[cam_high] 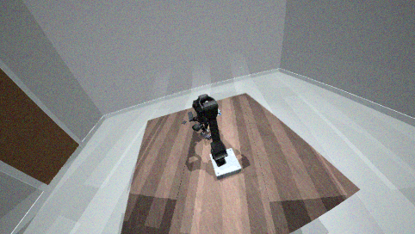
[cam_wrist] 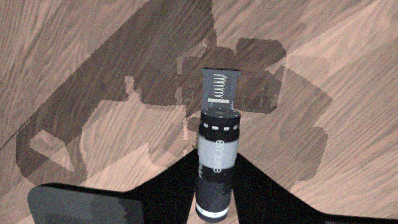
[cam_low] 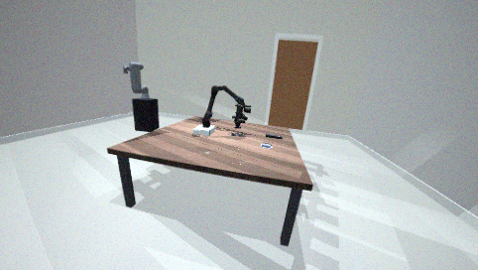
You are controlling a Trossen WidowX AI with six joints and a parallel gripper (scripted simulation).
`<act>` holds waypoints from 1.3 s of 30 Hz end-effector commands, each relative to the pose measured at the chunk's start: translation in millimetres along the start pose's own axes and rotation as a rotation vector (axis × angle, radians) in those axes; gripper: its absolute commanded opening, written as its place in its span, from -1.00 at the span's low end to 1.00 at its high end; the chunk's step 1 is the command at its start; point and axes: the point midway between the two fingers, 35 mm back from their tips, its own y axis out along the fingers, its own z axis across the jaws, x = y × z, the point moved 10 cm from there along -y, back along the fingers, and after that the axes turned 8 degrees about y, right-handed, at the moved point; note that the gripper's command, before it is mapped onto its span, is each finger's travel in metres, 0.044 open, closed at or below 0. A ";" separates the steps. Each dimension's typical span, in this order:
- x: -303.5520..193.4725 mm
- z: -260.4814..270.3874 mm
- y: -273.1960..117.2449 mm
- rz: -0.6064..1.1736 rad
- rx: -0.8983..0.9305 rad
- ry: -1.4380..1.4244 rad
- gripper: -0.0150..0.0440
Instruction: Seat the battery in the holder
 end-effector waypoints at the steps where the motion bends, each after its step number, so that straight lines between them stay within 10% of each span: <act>1: 4.9 0.4 12.4 0.069 -0.007 0.005 -0.24; 39: 40.5 3.5 52.1 0.389 -0.041 0.018 -0.24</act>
